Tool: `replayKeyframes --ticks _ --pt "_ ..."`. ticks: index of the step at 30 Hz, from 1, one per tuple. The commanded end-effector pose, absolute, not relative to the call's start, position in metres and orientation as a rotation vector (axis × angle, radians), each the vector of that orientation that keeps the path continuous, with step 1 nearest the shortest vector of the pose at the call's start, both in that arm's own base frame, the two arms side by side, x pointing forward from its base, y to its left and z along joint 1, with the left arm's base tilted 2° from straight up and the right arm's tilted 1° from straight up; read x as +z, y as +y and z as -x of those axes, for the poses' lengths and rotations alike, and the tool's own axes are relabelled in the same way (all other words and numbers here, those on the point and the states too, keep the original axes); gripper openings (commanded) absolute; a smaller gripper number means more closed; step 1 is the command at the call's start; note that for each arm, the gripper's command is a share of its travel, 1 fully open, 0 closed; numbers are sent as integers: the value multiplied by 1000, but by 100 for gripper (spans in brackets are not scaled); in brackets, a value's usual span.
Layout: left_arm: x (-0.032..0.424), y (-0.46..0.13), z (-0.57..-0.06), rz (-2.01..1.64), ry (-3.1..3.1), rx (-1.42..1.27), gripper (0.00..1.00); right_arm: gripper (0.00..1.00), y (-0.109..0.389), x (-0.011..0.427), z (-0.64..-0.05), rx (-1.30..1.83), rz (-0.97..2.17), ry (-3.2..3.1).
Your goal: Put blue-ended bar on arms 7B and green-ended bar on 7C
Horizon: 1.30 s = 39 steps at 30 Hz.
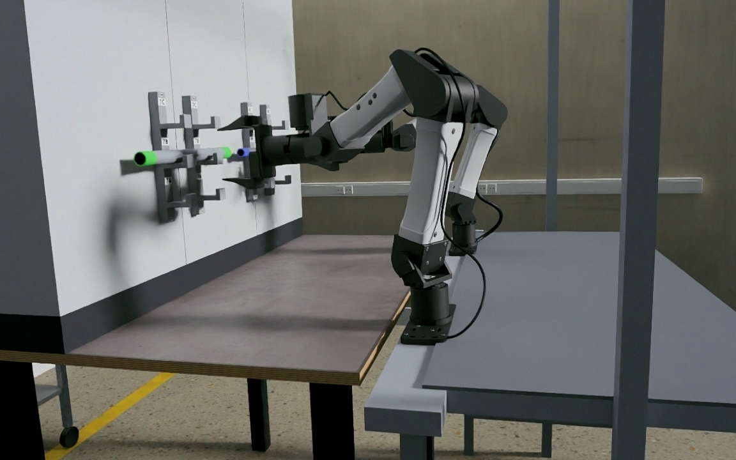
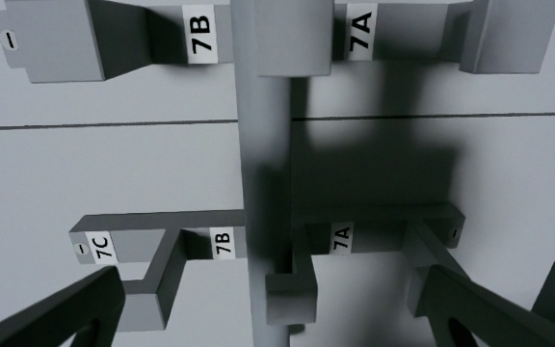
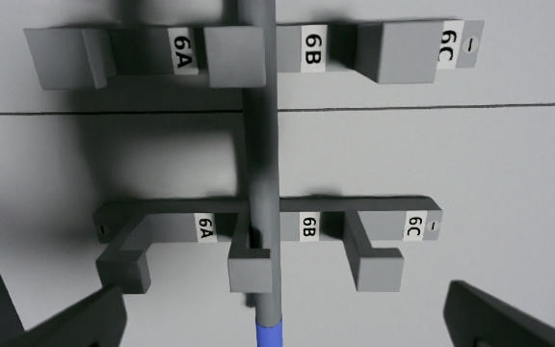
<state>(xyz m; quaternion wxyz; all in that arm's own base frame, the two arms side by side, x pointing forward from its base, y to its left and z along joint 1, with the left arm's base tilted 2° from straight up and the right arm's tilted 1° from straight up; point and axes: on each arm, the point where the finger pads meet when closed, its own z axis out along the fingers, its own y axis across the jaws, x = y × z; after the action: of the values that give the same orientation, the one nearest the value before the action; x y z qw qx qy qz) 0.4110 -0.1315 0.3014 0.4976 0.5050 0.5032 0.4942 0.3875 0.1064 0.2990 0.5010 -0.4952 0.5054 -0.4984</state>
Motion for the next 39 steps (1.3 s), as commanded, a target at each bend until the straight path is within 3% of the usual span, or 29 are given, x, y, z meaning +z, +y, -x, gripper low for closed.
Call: replayKeyframes --ticks 1,39 --pt "318 -131 -416 -1178 1195 1207 100 100 107 296 -388 -1217 1189 1217" --pt "321 -130 -456 -1178 1195 1207 100 100 107 296 -388 -1217 1189 1217"
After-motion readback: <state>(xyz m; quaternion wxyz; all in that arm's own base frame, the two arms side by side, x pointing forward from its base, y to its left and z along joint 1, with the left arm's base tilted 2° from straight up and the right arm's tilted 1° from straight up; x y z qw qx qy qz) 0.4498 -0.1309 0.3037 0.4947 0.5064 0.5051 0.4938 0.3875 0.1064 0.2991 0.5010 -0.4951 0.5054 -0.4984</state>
